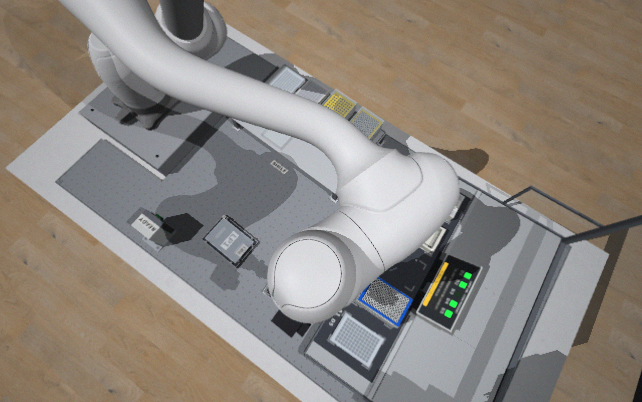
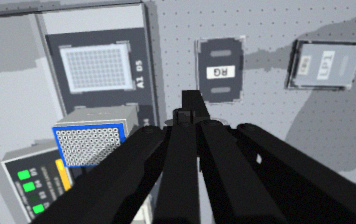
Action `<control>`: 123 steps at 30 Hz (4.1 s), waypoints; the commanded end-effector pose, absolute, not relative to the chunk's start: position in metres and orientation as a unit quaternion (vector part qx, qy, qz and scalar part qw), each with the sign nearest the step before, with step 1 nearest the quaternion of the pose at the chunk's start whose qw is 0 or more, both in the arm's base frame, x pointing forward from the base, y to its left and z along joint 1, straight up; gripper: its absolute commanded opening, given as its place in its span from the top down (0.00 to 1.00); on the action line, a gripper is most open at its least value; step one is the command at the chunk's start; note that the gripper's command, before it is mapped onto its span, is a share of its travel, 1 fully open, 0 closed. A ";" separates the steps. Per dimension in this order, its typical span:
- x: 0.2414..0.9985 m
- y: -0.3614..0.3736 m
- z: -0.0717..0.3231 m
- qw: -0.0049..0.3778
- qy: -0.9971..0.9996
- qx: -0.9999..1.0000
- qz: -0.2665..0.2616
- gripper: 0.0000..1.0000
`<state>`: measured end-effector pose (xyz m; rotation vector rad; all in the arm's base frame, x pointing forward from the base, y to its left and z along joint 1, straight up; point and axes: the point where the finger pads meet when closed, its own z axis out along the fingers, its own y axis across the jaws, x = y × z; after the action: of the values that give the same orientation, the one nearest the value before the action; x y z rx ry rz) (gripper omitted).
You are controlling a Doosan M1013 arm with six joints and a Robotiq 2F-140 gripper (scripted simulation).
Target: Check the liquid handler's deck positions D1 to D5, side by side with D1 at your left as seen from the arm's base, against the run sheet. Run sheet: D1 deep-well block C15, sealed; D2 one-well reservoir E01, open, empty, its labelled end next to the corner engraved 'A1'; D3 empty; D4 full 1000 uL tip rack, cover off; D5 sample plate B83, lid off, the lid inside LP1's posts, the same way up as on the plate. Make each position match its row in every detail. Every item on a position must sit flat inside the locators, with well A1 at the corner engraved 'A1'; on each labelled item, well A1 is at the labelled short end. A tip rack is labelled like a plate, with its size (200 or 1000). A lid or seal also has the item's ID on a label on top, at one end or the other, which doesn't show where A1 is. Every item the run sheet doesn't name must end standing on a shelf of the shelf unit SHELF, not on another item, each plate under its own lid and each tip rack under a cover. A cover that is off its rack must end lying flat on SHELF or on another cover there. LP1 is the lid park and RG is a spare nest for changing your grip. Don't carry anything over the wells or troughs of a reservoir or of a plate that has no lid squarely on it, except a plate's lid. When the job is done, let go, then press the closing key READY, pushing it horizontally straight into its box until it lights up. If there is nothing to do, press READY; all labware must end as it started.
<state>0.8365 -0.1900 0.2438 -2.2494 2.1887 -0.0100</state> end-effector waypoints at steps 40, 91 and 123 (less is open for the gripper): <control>0.672 -0.199 0.244 0.002 0.697 -0.717 -0.004 0.90; 0.447 -0.209 0.242 0.002 0.697 -0.717 -0.004 0.90; 0.337 -0.214 0.238 0.002 0.697 -0.717 -0.004 0.90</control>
<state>0.3365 -0.2135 0.2393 -2.2497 2.1882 -0.0097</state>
